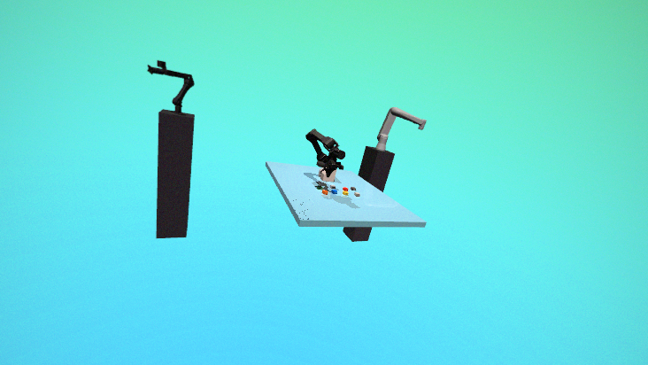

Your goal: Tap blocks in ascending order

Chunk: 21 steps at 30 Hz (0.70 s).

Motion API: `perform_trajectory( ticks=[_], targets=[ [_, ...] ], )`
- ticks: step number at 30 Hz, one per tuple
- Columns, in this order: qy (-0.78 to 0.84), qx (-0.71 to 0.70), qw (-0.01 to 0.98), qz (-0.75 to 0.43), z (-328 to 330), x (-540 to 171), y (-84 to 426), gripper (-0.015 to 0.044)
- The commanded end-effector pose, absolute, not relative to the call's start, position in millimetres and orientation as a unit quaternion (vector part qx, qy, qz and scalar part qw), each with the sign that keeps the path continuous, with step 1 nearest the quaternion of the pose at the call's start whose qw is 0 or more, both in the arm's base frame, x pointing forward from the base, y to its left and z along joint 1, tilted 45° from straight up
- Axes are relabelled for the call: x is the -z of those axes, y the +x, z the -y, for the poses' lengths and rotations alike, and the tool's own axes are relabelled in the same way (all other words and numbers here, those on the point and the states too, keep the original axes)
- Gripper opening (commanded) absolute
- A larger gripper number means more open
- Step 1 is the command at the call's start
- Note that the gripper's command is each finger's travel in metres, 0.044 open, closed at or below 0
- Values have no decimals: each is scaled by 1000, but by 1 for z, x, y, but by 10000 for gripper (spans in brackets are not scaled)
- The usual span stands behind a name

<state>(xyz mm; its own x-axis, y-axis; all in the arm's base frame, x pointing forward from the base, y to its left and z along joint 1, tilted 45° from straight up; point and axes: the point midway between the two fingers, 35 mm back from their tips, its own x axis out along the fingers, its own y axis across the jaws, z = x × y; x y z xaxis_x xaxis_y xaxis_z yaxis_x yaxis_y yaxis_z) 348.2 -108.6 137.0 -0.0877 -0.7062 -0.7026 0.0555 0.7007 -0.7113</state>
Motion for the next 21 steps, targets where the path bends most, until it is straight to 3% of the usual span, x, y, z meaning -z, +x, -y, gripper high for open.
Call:
perform_trajectory(
  ticks=[1,8,14,21],
  targets=[
    [-235,305,627,-677,104,-140,346,20],
    [-223,285,636,-681,25,-70,335,20],
    [-227,293,630,-682,-41,-9,293,20],
    [-232,301,627,-680,-57,8,274,20]
  ],
)
